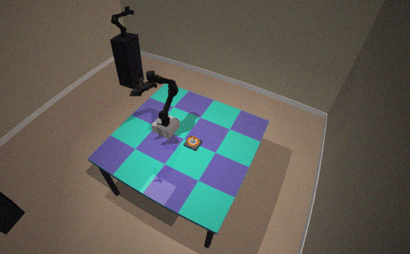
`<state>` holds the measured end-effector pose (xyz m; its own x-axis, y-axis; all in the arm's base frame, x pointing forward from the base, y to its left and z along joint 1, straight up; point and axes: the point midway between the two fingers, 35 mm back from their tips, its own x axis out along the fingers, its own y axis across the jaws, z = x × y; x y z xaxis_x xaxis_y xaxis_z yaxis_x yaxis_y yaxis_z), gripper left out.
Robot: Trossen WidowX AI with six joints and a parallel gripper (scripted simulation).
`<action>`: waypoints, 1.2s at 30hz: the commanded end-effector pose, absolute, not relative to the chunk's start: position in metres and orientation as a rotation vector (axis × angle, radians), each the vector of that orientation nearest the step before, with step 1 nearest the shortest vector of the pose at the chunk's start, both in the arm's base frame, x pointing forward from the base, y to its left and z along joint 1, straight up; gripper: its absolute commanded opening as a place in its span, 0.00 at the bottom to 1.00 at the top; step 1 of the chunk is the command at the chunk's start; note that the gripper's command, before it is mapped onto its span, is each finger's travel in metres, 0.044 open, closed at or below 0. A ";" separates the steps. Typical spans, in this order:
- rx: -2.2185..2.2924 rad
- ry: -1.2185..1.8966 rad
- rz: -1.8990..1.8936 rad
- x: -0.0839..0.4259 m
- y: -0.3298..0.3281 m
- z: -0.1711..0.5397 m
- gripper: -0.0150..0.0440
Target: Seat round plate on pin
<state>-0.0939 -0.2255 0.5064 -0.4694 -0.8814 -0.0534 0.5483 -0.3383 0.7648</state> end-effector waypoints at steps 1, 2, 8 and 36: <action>0.593 -0.850 -1.925 -0.092 -0.228 0.505 0.89; 0.612 -0.814 -1.912 -0.087 -0.236 0.499 0.84; 0.757 -0.413 -1.735 -0.014 -0.302 0.438 0.58; 0.550 0.934 -0.707 0.318 -0.185 0.178 0.25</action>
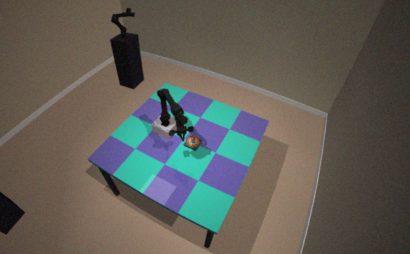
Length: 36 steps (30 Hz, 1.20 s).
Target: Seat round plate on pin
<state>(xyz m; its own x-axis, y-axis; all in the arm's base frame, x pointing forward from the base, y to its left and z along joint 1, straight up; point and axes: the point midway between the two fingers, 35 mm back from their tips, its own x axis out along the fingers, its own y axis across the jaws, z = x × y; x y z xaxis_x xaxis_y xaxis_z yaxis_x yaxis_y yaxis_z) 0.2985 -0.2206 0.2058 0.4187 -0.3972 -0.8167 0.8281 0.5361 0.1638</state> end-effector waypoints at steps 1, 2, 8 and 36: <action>0.516 0.993 -0.650 0.326 -0.168 0.164 0.25; 0.488 1.038 -0.605 0.331 -0.153 0.154 0.25; 0.361 1.252 -0.413 0.337 -0.078 0.101 0.25; 0.056 1.534 -0.045 0.319 0.022 -0.012 0.25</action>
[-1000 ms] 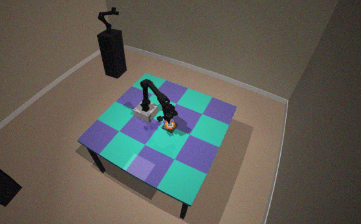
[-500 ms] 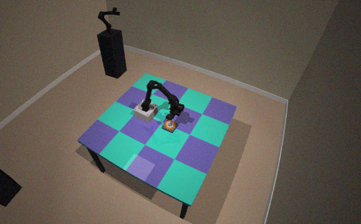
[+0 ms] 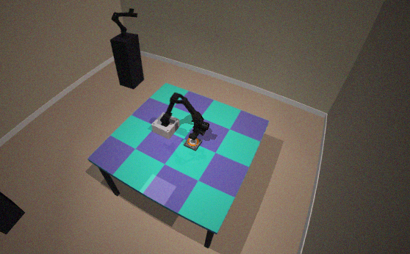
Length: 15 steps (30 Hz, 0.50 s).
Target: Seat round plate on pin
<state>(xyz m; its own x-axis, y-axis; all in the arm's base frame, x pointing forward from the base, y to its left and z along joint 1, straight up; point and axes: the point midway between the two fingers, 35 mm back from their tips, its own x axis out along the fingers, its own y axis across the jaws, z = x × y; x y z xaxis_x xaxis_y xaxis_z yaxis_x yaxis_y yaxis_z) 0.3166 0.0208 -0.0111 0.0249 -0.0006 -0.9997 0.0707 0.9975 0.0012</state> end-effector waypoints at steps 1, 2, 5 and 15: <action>0.056 1.534 -0.045 0.318 0.022 -0.012 0.25; 0.056 1.534 -0.045 0.317 0.023 -0.012 0.25; 0.056 1.534 -0.045 0.314 0.024 -0.012 0.25; 0.056 1.535 -0.045 0.302 0.024 -0.014 0.25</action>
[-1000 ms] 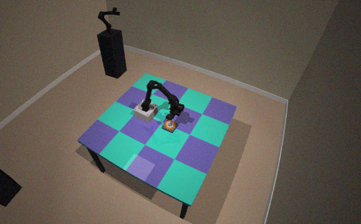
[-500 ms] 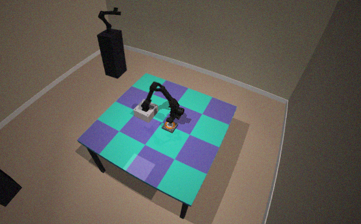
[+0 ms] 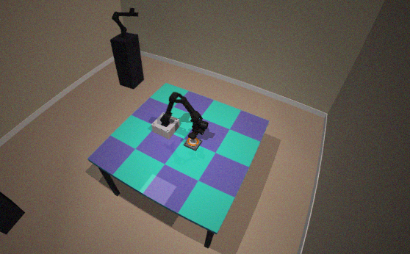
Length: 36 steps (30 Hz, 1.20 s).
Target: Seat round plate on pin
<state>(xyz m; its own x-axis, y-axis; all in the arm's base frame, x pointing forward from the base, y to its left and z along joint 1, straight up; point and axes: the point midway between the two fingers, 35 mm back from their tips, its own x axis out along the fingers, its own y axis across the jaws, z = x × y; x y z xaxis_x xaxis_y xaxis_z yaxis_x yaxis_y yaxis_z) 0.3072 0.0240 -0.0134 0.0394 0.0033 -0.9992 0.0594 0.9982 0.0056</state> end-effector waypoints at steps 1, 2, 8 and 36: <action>0.056 1.536 -0.045 0.300 0.024 -0.014 0.25; 0.056 1.536 -0.045 0.299 0.024 -0.015 0.25; 0.056 1.536 -0.045 0.294 0.022 -0.015 0.25; 0.054 1.539 -0.046 0.267 0.007 -0.016 0.25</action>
<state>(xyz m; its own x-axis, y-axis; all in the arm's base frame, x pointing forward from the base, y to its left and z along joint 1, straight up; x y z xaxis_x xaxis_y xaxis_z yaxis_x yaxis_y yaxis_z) 0.2714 0.0124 -0.0153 0.0353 0.0126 -0.9993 0.0612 0.9980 0.0147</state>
